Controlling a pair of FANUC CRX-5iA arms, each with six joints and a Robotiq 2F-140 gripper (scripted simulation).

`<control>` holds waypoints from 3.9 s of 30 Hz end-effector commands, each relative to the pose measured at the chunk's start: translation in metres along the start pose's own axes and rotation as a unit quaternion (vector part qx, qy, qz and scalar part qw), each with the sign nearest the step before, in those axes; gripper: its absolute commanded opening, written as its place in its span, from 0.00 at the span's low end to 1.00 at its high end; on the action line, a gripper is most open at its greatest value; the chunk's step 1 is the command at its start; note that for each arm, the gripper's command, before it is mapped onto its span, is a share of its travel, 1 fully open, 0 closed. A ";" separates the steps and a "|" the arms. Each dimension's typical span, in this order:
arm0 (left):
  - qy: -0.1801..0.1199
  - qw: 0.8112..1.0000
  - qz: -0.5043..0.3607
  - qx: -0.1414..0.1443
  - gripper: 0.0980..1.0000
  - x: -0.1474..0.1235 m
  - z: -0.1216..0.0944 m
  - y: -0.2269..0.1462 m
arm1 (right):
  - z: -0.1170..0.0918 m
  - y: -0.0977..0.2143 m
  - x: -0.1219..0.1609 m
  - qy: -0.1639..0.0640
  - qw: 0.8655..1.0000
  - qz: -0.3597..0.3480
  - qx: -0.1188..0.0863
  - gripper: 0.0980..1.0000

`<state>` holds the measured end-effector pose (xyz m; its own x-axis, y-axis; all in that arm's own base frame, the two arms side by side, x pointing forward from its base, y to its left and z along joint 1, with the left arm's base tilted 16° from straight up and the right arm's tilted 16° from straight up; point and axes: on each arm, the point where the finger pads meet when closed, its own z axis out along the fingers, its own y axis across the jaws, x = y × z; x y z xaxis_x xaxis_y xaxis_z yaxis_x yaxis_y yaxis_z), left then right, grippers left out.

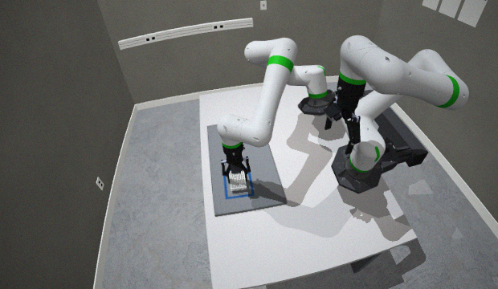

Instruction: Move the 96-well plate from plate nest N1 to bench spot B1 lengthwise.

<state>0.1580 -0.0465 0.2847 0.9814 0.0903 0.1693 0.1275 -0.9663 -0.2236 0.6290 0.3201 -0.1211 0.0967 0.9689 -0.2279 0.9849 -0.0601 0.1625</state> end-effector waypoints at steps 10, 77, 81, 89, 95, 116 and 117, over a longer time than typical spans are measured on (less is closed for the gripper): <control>0.000 1.000 0.000 0.000 1.00 0.000 0.000 0.000 | 0.005 0.001 0.000 0.001 1.000 0.000 -0.001 0.56; 0.000 1.000 0.000 0.000 1.00 0.000 0.000 0.000 | 0.014 0.001 0.000 0.001 1.000 0.000 -0.001 0.56; 0.000 1.000 0.000 0.000 1.00 0.000 0.000 0.000 | 0.015 0.001 0.000 0.001 1.000 0.000 -0.001 0.56; 0.000 1.000 0.000 0.000 1.00 0.000 0.000 0.000 | 0.016 0.001 0.000 0.001 1.000 0.000 -0.001 1.00; 0.000 1.000 0.000 0.000 1.00 0.000 0.000 0.000 | 0.016 0.001 0.000 0.001 1.000 0.000 -0.001 1.00; 0.000 1.000 0.000 0.000 1.00 0.000 0.000 0.000 | -0.003 0.001 0.000 0.001 1.000 0.000 -0.001 1.00; 0.000 1.000 0.000 0.000 1.00 0.000 0.000 0.000 | -0.005 0.001 0.000 0.001 1.000 0.000 -0.001 1.00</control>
<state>0.1580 -0.0465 0.2847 0.9814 0.0903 0.1693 0.1275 -0.9663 -0.2236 0.6290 0.3198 -0.1212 0.0968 0.9689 -0.2279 0.9849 -0.0601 0.1626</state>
